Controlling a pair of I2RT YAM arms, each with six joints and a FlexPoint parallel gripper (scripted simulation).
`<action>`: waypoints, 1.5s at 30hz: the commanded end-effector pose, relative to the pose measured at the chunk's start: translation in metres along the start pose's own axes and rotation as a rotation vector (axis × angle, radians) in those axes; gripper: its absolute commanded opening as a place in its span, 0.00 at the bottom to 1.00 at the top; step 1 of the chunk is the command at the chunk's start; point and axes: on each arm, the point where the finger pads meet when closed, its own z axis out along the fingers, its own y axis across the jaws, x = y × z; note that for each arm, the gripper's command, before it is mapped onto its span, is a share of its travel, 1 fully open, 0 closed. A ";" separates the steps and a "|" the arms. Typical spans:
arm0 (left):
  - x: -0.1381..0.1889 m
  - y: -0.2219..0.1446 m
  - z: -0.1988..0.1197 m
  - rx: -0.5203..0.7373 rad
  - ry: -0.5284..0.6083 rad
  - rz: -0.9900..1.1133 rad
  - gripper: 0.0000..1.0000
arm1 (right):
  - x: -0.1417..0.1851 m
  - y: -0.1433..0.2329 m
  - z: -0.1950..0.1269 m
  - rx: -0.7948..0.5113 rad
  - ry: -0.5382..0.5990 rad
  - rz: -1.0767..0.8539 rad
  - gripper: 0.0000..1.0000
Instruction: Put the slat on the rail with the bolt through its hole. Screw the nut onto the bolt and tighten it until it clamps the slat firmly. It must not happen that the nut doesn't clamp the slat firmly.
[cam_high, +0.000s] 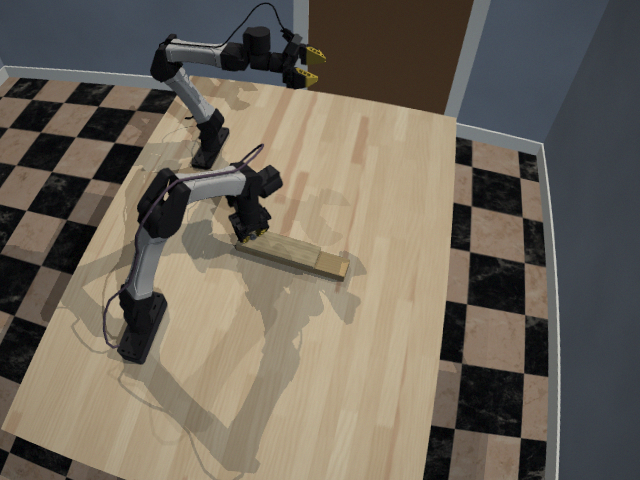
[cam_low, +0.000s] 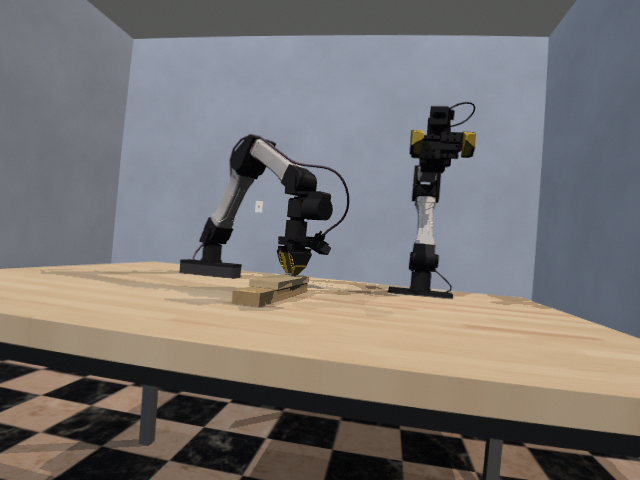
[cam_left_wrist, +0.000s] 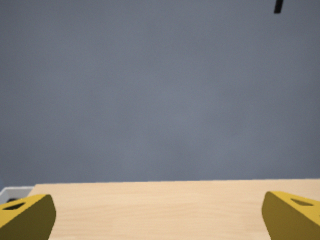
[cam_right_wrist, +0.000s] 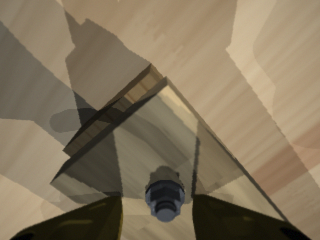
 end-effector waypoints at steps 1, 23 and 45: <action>-0.007 -0.001 -0.002 0.002 -0.020 0.001 1.00 | -0.001 -0.005 0.000 0.016 -0.008 -0.002 0.36; -0.007 -0.001 -0.002 0.002 -0.020 0.001 1.00 | -0.001 -0.005 0.006 0.016 -0.008 -0.002 0.36; -0.007 -0.001 -0.002 0.002 -0.020 0.001 1.00 | -0.001 -0.005 0.011 0.016 -0.008 -0.002 0.36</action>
